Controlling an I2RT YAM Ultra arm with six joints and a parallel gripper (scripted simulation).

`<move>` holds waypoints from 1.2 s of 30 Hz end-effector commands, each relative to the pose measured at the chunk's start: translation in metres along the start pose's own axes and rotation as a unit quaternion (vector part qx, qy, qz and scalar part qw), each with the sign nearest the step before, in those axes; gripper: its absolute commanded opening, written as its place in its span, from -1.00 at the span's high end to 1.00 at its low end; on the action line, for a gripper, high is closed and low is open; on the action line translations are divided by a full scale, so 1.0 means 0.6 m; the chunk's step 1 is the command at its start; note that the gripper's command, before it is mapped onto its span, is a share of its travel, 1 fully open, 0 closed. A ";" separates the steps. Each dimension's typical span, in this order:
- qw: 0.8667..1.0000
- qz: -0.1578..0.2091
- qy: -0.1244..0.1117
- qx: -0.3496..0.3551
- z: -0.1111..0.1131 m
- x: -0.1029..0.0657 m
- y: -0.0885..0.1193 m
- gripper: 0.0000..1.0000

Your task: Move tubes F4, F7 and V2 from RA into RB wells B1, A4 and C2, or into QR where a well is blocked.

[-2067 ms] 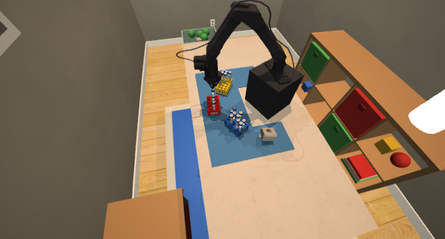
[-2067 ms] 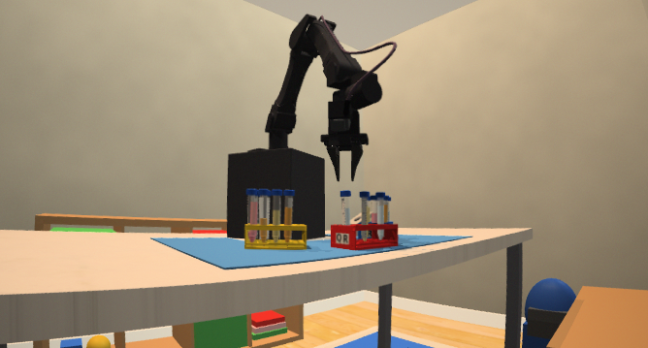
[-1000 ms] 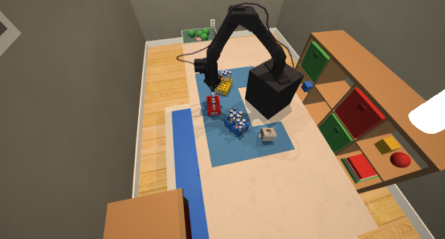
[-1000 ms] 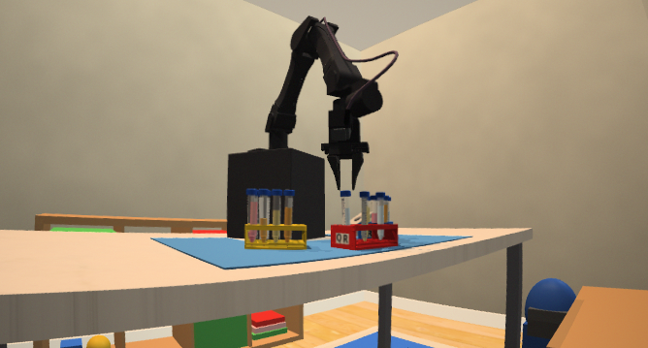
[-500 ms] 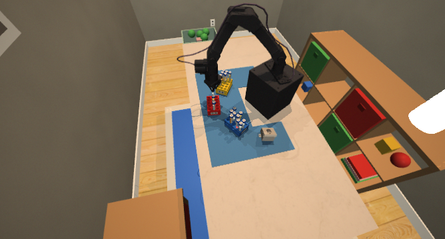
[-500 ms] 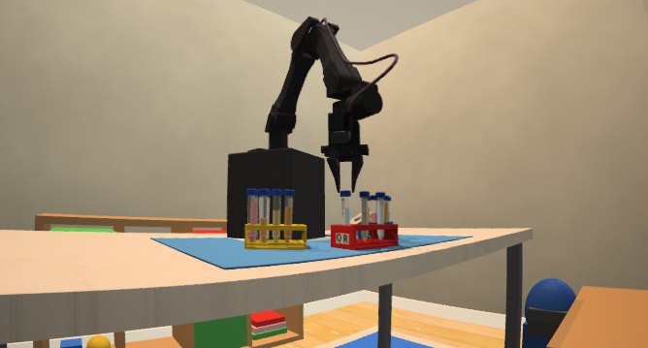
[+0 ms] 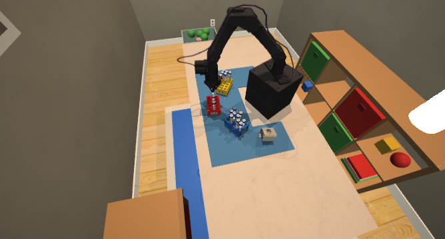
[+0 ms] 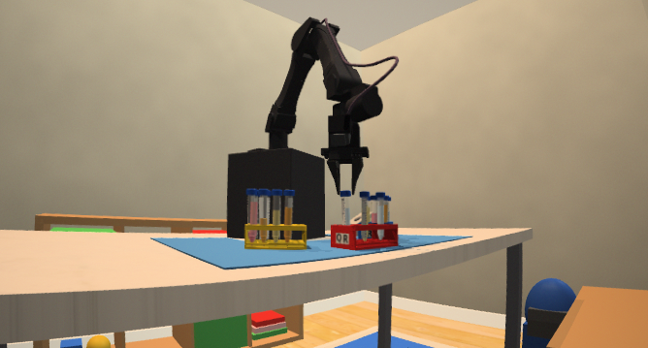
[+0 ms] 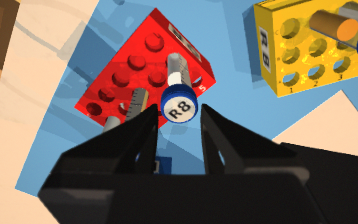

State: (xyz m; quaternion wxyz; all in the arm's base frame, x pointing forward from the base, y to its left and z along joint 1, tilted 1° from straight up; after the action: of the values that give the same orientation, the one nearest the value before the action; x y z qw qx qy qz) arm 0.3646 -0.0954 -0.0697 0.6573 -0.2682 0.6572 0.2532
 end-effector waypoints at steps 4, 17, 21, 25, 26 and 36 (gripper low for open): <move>1.000 -0.005 -0.003 0.000 0.002 -0.001 -0.004 0.40; 1.000 -0.005 -0.003 0.000 0.002 -0.001 -0.005 1.00; 1.000 -0.005 -0.003 0.000 0.002 -0.001 -0.005 1.00; 1.000 -0.005 -0.003 0.000 0.002 -0.001 -0.005 1.00; 1.000 -0.005 -0.003 0.000 0.002 -0.001 -0.005 1.00; 1.000 -0.007 -0.001 0.000 0.002 0.001 -0.010 1.00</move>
State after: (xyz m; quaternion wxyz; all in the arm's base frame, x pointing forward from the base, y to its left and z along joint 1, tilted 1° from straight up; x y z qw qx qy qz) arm 0.3645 -0.0952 -0.0712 0.6574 -0.2675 0.6571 0.2540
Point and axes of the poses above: the point where the finger pads meet when closed, its own x axis out along the fingers, its own z axis across the jaws, y = z × x, the point moved 6 cm from there along -x, back along the fingers, and after that the axes turned 10 degrees about -x, right-handed, at the moved point
